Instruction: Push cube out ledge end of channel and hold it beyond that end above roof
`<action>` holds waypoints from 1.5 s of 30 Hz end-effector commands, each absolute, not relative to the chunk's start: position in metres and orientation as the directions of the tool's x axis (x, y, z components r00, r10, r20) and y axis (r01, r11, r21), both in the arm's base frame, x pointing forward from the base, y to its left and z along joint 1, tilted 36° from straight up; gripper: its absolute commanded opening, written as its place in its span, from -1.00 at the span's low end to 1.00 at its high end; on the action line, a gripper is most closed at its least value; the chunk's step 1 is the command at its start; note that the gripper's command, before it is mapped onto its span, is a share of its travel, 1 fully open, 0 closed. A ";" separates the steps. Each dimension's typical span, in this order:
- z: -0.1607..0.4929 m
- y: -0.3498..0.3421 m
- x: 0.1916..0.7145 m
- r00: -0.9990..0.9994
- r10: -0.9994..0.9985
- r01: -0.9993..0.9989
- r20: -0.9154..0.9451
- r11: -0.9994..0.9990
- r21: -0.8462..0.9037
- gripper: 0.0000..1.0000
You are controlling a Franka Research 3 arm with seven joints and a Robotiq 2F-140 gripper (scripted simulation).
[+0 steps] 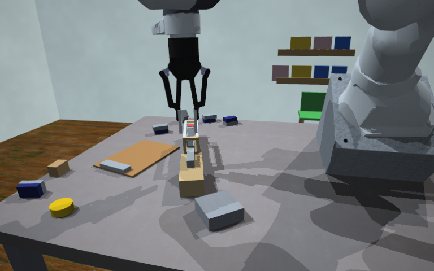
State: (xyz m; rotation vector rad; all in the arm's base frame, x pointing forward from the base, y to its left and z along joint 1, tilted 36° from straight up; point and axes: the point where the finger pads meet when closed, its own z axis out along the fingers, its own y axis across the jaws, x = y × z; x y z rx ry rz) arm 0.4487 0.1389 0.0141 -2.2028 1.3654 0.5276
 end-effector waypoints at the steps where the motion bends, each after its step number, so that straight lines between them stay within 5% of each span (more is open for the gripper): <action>1: 0.014 0.138 0.447 0.418 -0.715 -0.906 -0.560 -0.375 -0.197 -0.55; 6: 0.014 0.138 0.447 0.418 -0.715 -0.906 -0.560 -0.375 -0.197 -0.55; 7: 0.014 0.139 0.447 0.418 -0.715 -0.906 -0.560 -0.375 -0.197 -1.00; 15: 0.065 0.204 0.404 0.418 -0.715 -0.906 -0.560 -0.376 -0.196 -1.00; 45: 0.011 0.243 0.399 0.418 -0.715 -0.906 -0.560 -0.375 -0.197 -1.00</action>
